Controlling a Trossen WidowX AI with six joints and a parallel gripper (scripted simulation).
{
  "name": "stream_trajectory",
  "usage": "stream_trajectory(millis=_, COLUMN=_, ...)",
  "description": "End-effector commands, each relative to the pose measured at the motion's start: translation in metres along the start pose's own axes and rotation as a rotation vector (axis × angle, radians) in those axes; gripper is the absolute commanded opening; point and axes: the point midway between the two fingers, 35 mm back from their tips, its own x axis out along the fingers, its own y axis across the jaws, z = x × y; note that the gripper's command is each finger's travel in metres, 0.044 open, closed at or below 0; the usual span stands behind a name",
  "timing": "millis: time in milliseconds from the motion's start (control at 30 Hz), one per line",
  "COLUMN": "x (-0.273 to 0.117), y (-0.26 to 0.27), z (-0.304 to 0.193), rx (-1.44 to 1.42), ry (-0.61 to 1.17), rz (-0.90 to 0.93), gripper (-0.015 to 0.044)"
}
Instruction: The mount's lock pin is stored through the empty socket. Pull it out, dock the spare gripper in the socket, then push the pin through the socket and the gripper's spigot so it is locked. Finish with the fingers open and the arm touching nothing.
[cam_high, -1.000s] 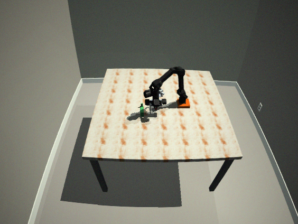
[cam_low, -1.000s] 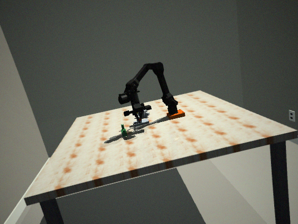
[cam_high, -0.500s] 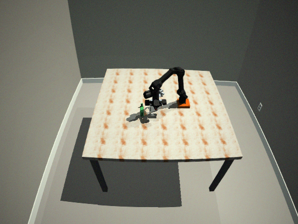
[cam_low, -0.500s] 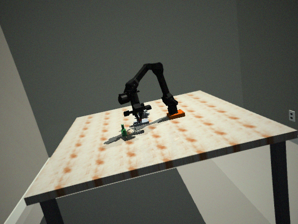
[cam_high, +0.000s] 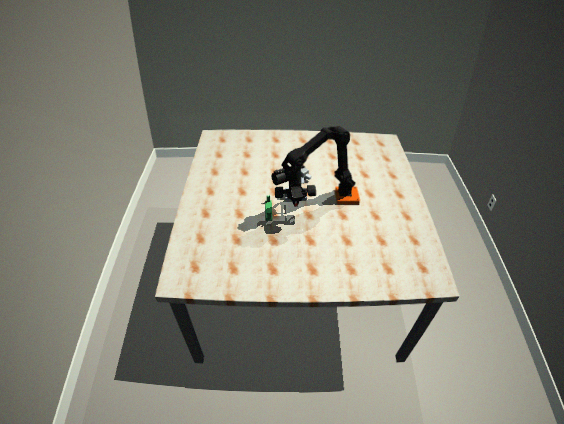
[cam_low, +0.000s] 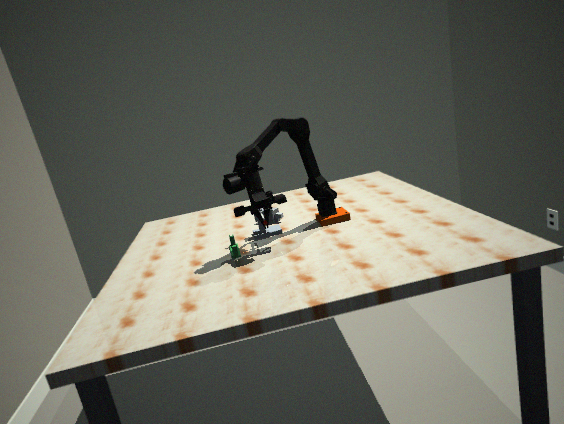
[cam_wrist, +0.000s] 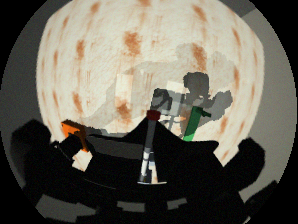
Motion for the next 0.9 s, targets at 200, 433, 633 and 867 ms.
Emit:
stream_trajectory(millis=200, x=-0.009, y=0.002, z=0.0, rx=0.0, ry=0.005, rz=0.008, gripper=0.0012)
stream_trajectory(millis=433, x=-0.009, y=0.0, z=0.001, rx=-0.001, ry=0.004, rz=0.008, gripper=0.0)
stream_trajectory(millis=633, x=-0.014, y=-0.016, z=0.01, rx=-0.004, ry=0.004, rz=0.007, gripper=0.0)
stream_trajectory(millis=867, x=-0.018, y=-0.036, z=0.02, rx=-0.006, ry=0.001, rz=0.002, gripper=0.0)
